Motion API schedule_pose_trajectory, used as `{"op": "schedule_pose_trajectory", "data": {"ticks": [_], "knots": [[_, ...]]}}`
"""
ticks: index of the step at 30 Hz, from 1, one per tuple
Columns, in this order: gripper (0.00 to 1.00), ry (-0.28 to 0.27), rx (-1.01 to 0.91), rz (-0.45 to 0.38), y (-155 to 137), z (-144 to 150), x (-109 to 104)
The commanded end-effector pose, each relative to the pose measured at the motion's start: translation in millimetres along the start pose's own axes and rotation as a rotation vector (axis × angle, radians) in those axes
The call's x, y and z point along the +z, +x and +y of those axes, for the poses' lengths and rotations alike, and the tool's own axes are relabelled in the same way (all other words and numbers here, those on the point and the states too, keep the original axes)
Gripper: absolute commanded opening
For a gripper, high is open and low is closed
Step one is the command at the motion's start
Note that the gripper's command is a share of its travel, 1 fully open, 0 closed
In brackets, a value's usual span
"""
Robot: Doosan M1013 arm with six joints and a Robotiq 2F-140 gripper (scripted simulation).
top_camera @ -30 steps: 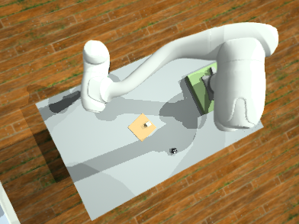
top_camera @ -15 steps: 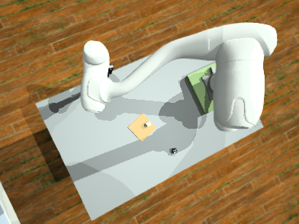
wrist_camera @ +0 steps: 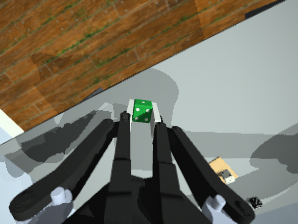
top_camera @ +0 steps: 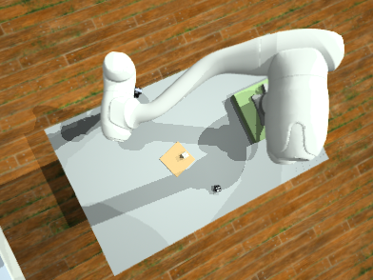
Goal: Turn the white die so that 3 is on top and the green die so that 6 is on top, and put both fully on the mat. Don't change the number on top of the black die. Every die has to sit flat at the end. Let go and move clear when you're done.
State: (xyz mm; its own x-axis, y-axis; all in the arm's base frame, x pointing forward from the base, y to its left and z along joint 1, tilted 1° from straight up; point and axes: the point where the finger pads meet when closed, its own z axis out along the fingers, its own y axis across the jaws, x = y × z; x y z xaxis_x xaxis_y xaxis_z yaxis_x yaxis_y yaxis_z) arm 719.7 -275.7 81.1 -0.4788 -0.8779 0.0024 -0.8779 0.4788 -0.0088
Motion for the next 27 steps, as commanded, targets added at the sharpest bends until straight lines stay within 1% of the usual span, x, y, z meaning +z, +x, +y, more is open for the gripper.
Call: {"op": "schedule_pose_trajectory", "data": {"ticks": [1, 2, 3, 4, 7, 8, 9, 11, 14, 19, 23, 27], "knots": [[0.24, 0.001, 0.137, 0.006, -0.6, -0.4, 0.5], [0.24, 0.001, 0.218, 0.006, -0.7, -0.5, 0.9], [0.24, 0.001, 0.228, 0.006, -0.8, -0.6, 1.0], [0.24, 0.001, 0.298, 0.006, -0.9, -0.7, 1.3], [0.24, 0.001, 0.395, 0.006, -1.0, -1.0, 1.8], [0.24, 0.002, 0.461, 0.006, -1.2, -1.1, 2.2], [0.24, 0.002, 0.47, 0.006, -1.2, -1.2, 2.2], [0.24, 0.002, 0.583, 0.006, -1.4, -1.4, 2.8], [0.24, 0.002, 0.605, 0.006, -1.4, -1.5, 2.9], [0.24, 0.003, 0.831, 0.005, -1.8, -2.0, 4.1], [0.24, 0.003, 0.905, 0.005, -1.9, -2.2, 4.5], [0.24, 0.003, 0.918, 0.005, -2.0, -2.2, 4.6]]}}
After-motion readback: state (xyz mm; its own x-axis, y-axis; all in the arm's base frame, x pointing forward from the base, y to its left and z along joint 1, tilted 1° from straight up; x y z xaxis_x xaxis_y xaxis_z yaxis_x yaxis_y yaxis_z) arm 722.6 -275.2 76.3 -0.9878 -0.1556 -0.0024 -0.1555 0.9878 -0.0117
